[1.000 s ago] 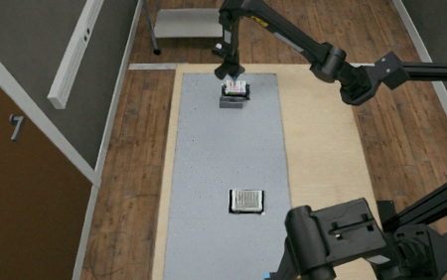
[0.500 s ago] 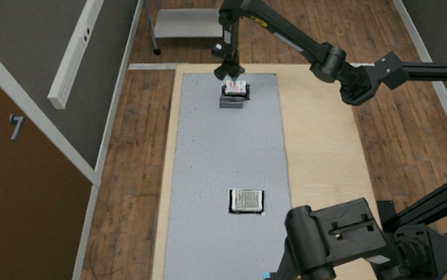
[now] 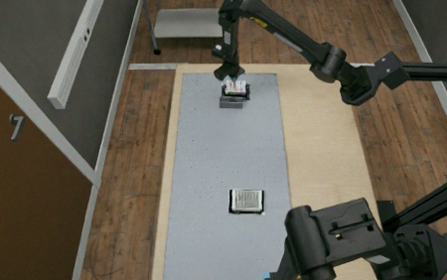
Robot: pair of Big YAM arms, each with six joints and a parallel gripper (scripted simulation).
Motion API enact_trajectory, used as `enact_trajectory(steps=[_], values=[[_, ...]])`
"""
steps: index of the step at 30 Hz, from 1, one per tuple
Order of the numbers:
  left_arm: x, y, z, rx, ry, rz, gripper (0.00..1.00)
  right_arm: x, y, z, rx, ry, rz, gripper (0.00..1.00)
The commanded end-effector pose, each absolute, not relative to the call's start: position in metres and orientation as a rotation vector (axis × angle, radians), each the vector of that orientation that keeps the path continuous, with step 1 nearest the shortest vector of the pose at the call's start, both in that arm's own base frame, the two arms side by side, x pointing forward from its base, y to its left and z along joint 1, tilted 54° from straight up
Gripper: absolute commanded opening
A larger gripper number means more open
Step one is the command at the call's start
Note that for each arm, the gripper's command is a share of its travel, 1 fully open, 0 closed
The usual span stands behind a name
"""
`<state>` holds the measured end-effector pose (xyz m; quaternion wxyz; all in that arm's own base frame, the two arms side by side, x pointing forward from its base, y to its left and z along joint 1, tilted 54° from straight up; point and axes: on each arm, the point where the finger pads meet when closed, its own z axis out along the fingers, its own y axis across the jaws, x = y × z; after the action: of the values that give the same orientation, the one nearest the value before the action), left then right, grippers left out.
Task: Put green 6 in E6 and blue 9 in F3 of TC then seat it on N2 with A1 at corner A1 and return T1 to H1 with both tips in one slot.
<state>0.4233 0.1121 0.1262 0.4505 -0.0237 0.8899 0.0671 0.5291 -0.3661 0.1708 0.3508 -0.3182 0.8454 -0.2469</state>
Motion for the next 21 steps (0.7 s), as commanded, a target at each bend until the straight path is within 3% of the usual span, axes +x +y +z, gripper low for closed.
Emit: enact_trajectory(steps=[1,21], values=[[0.4230,0.1119,0.1266,-0.053,2.198,0.167,1.00,0.5439,-0.3629,0.1560,-0.827,2.200,-0.610,0.11],[0.4230,0.1119,0.1266,-0.053,2.198,0.167,1.00,0.5471,-0.3652,0.1575,-0.827,2.188,-0.626,0.11]])
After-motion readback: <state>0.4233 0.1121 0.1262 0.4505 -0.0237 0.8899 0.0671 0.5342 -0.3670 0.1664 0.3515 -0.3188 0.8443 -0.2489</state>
